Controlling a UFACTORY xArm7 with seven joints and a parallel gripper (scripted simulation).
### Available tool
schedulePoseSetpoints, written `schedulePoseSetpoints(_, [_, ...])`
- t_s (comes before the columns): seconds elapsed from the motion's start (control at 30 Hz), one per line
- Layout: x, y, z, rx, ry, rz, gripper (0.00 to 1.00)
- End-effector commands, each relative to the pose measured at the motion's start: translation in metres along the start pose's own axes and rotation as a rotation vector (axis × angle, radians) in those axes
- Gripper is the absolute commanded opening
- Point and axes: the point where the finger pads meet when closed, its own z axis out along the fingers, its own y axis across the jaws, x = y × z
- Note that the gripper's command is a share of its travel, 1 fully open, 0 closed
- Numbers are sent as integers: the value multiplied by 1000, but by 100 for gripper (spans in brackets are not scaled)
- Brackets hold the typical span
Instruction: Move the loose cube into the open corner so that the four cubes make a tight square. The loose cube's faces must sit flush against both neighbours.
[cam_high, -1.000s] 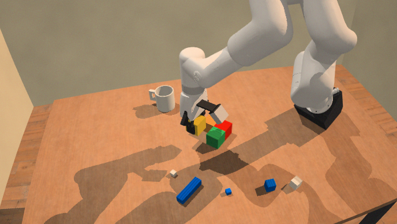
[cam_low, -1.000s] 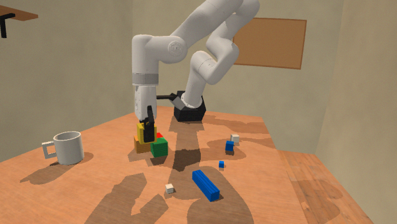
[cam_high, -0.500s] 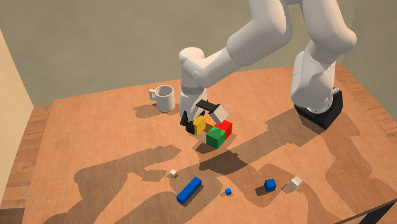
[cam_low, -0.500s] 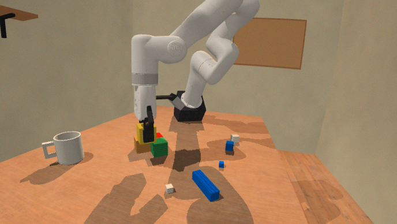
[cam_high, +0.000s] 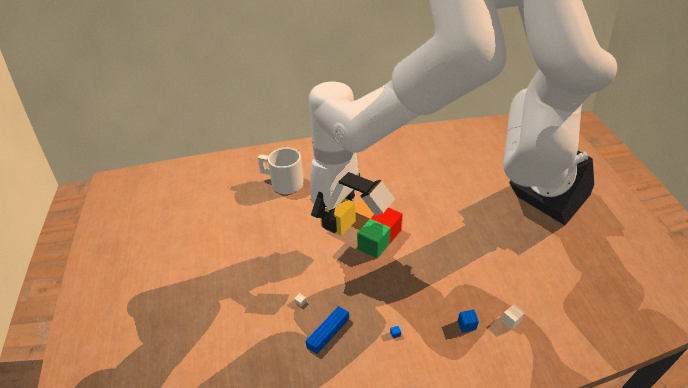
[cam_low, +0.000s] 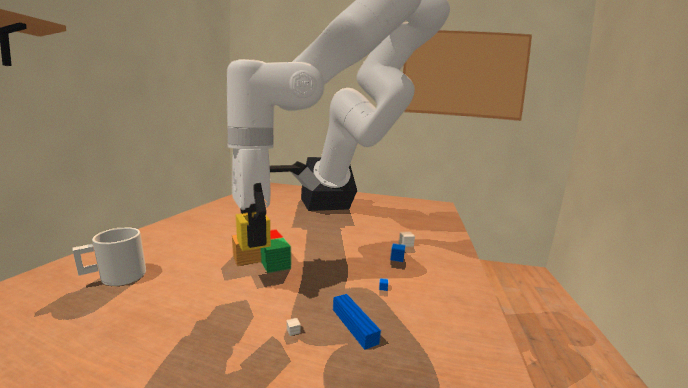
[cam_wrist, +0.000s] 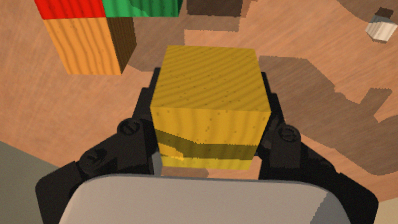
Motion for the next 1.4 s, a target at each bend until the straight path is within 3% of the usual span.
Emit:
schedulePoseSetpoints(0.0, [-1, 1, -1, -1, -3, 0, 0])
schedulePoseSetpoints(0.93, [-1, 1, 4, -1, -3, 0, 0])
schedulePoseSetpoints(1.37, [-1, 1, 18, -1, -3, 0, 0])
